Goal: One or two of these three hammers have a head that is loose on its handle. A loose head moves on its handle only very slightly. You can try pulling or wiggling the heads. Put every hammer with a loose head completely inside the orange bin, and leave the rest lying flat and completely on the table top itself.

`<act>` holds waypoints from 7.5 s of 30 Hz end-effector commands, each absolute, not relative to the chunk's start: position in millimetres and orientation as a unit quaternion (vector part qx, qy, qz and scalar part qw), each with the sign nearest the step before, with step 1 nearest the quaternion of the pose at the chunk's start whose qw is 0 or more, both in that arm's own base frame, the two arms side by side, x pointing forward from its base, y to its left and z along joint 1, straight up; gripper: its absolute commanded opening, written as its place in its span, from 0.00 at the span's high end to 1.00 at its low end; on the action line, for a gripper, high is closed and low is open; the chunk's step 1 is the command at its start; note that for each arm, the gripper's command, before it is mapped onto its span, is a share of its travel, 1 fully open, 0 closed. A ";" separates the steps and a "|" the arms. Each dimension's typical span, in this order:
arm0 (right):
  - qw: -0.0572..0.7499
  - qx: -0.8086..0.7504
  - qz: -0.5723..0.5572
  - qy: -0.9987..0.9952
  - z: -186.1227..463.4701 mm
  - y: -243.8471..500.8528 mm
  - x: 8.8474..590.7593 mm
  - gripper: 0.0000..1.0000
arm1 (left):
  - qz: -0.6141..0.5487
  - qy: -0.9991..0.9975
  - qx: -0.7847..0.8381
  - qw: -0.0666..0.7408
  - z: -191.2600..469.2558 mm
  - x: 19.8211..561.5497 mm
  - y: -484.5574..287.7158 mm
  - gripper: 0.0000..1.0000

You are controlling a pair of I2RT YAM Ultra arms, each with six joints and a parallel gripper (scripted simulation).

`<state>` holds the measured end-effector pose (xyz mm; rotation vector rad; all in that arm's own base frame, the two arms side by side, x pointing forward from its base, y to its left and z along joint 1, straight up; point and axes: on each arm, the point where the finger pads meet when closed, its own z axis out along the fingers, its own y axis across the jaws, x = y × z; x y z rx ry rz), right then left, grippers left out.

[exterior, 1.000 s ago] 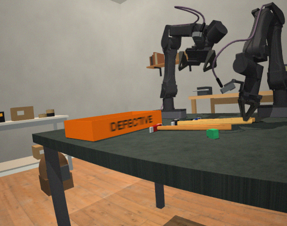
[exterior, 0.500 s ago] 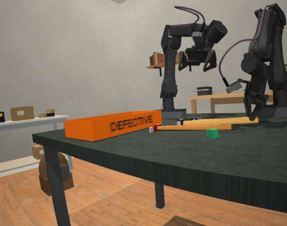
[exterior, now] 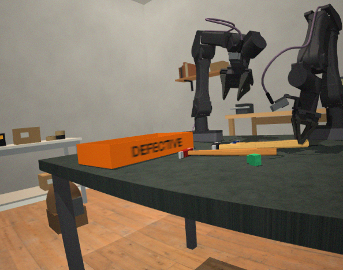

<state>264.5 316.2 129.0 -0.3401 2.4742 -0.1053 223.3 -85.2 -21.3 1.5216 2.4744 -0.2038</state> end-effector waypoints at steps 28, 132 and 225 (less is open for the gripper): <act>0.003 -0.225 0.002 0.974 4.4 234.5 229.2 0.54 | -0.068 0.843 0.521 0.115 -18.6 222.1 -82.4 0.74; -0.004 -0.239 0.042 0.970 -12.3 228.1 235.1 0.67 | -0.068 0.841 0.524 0.118 -16.6 223.3 -82.6 0.74; 0.157 -0.781 0.203 0.569 18.0 238.2 279.5 0.00 | -0.070 0.843 0.521 0.114 -18.6 222.0 -82.3 0.74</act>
